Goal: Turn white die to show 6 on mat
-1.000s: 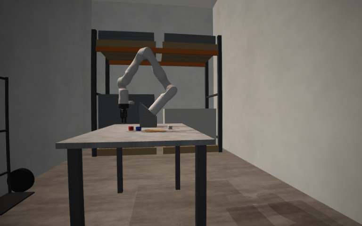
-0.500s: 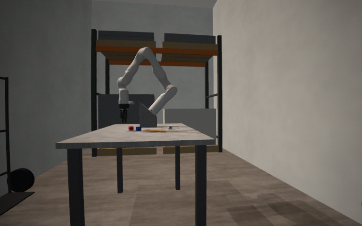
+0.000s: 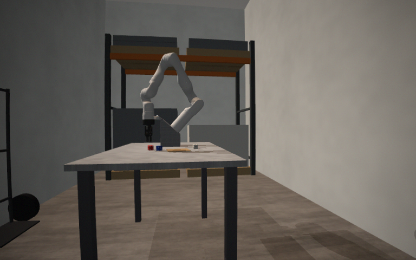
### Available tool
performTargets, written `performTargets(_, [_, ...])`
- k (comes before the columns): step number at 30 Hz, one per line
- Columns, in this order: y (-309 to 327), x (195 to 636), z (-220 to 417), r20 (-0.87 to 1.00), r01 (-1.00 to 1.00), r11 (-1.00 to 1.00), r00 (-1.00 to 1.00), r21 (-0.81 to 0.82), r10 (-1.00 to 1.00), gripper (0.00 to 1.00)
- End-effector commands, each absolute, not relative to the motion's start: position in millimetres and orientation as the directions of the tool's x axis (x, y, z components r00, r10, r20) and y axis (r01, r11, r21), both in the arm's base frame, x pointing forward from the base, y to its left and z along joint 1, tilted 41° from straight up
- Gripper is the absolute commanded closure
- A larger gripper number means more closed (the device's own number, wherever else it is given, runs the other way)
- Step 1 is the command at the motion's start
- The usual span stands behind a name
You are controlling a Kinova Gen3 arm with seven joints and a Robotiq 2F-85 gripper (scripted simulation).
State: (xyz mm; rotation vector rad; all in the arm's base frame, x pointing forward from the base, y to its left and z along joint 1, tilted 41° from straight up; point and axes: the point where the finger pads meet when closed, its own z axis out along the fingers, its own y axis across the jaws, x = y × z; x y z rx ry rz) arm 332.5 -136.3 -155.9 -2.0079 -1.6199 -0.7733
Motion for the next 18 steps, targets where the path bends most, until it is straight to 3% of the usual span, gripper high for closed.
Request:
performTargets(1, [-132.4, 340.0, -148.0, 0.661, 0.98, -0.2, 0.142, 0.012, 0.736, 0.0])
performTargets(18, [-130.1, 342.6, -145.6, 0.661, 0.98, -0.2, 0.142, 0.012, 0.736, 0.0])
